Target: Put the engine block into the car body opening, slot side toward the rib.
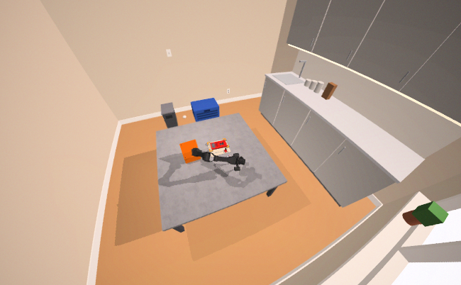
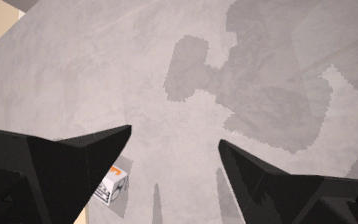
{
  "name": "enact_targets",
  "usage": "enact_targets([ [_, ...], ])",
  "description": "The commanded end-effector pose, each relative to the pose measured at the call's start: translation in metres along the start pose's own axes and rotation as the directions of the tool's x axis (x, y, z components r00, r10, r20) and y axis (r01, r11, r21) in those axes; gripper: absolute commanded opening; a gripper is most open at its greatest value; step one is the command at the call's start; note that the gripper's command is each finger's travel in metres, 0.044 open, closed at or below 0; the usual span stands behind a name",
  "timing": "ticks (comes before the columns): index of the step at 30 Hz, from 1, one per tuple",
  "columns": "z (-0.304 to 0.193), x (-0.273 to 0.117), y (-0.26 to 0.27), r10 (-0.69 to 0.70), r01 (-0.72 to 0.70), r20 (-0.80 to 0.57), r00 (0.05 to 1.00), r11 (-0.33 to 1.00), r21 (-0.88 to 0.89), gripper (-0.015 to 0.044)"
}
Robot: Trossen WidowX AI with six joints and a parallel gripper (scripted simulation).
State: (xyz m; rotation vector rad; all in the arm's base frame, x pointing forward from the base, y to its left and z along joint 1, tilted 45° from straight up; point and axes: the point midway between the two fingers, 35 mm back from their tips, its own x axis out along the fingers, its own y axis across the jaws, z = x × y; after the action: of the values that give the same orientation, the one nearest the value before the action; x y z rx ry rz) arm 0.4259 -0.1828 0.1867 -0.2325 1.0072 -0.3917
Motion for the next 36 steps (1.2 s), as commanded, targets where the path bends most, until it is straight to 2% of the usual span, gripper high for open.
enact_targets([
  [1,-0.009,0.003,0.014,-0.006,0.002,-0.048,0.999,0.995,-0.099,0.0440],
  [10,-0.026,0.002,0.047,-0.042,-0.011,-0.144,0.989,0.937,-0.350,0.0440],
  [18,-0.042,-0.002,0.072,-0.093,-0.044,-0.212,0.973,0.827,-0.561,0.0440],
  [27,-0.058,-0.009,0.096,-0.167,-0.099,-0.264,0.950,0.640,-0.762,0.0440],
  [36,-0.073,-0.020,0.116,-0.255,-0.169,-0.286,0.924,0.398,-0.902,0.0440],
])
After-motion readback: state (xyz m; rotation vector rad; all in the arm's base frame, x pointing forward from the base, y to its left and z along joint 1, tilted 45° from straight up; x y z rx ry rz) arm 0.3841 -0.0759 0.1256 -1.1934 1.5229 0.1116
